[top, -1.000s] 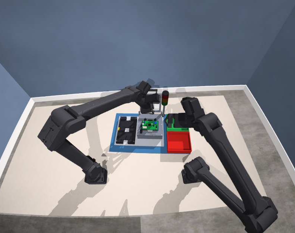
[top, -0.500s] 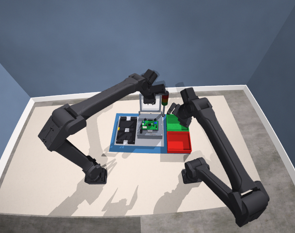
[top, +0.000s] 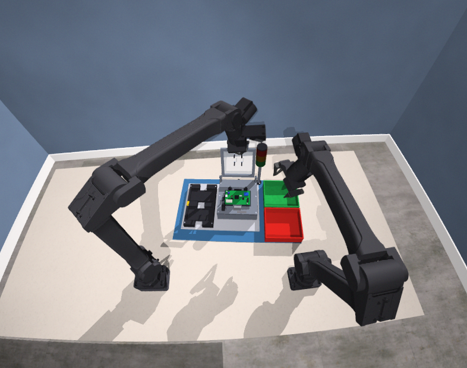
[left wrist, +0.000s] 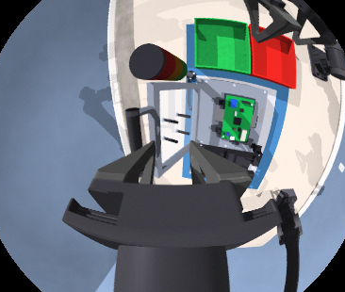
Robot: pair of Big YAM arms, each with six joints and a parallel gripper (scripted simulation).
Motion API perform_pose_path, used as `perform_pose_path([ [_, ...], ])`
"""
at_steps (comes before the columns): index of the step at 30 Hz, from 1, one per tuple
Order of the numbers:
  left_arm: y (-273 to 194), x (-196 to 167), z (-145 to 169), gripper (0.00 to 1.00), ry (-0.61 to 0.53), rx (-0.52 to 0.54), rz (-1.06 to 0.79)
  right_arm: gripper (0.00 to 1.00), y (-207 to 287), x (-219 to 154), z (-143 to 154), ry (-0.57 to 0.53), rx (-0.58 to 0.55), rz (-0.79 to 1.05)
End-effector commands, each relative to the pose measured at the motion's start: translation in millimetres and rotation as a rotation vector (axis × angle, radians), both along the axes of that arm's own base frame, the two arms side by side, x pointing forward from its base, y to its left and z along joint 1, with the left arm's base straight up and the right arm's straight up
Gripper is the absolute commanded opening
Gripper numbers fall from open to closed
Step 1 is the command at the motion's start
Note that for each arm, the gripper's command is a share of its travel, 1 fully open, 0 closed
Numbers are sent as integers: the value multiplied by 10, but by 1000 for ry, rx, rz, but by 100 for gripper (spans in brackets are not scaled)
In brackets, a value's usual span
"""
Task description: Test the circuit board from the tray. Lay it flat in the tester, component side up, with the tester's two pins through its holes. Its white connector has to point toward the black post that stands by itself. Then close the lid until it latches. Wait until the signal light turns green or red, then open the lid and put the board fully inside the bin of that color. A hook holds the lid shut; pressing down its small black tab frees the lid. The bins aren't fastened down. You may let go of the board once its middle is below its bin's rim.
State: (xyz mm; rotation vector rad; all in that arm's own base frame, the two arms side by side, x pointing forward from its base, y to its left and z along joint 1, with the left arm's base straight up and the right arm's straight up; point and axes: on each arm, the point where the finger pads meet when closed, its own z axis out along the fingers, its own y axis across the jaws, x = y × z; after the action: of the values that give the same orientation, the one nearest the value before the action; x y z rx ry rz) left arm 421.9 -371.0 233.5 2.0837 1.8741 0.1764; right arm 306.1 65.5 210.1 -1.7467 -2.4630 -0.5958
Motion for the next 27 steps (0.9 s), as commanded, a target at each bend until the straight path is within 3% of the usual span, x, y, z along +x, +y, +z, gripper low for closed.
perform_pose_path([
  [1,-53,256,312,38,-39,11,2,100,-125,232,60,100,43,-213],
  [6,44,434,258,38,-34,97,29,100,-282,335,-148,250,102,-402],
  [27,16,609,224,38,-44,116,41,100,-335,397,-232,270,117,-409],
])
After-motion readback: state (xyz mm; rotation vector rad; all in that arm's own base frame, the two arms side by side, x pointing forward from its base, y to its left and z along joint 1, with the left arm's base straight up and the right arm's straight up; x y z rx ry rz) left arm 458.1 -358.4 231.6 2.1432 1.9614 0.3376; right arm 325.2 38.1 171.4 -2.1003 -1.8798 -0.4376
